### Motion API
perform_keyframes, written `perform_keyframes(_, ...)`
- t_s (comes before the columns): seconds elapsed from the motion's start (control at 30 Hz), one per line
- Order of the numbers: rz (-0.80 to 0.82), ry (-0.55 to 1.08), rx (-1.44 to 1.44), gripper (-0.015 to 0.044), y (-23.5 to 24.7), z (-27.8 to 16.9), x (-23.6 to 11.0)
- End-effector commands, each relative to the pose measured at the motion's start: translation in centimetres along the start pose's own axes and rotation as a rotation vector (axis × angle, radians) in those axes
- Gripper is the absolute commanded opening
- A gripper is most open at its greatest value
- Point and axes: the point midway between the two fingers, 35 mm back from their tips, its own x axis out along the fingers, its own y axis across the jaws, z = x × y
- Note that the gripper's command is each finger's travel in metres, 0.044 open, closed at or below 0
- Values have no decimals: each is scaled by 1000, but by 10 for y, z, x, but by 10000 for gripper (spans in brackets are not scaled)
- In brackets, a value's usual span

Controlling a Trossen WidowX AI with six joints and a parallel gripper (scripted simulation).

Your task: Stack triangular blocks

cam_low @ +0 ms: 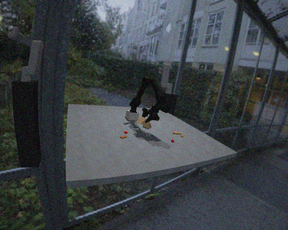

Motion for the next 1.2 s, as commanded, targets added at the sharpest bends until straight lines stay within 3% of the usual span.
perform_keyframes(0.0, 5, -14, 46, 0, 0, 0, 1)
perform_keyframes(1.17, 274, -264, 1188, 0, 2, -7, 14)
